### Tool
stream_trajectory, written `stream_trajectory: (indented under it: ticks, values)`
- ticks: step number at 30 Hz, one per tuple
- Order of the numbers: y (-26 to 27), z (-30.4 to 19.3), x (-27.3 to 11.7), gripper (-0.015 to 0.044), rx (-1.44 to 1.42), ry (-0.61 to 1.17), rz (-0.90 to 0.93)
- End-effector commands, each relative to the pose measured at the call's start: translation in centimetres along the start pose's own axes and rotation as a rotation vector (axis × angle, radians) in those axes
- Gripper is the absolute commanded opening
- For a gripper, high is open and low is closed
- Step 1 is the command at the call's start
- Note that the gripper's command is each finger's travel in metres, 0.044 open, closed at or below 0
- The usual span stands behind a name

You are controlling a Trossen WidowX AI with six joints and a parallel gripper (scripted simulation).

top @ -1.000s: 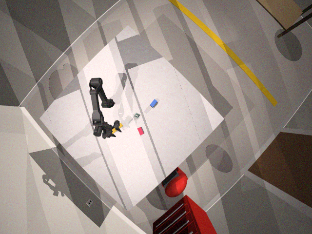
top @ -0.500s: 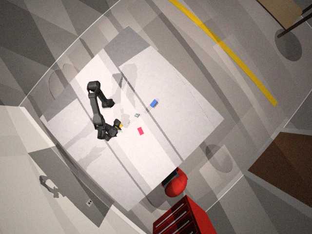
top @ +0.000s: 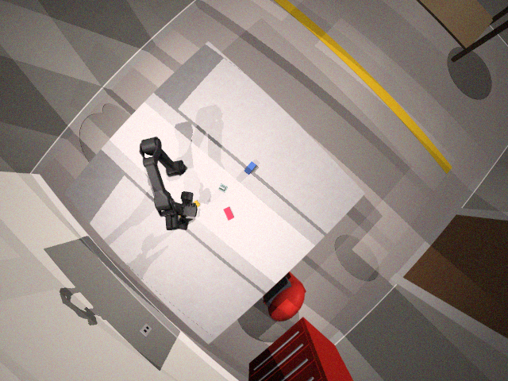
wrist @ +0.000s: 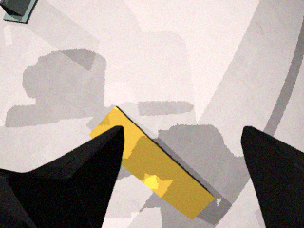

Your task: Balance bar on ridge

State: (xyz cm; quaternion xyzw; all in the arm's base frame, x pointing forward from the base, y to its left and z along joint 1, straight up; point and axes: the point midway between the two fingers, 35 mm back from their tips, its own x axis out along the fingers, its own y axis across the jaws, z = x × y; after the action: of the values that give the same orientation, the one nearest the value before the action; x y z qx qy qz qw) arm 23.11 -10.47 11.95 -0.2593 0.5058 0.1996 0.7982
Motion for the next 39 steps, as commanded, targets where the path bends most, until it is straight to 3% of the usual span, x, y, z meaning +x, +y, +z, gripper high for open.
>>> stream_trajectory:
  ticks: [1, 19, 29, 39]
  values:
    - [0.5, -0.3, 0.2, 0.0315, -0.149, 0.070, 0.059]
    - [1.8, -1.2, -0.5, 0.0315, -0.750, 0.260, 0.321]
    - [1.9, -1.3, -0.4, 0.0315, -0.756, 0.261, 0.324]
    - [2.7, -2.8, 3.6, 0.0315, -0.756, 0.261, 0.324]
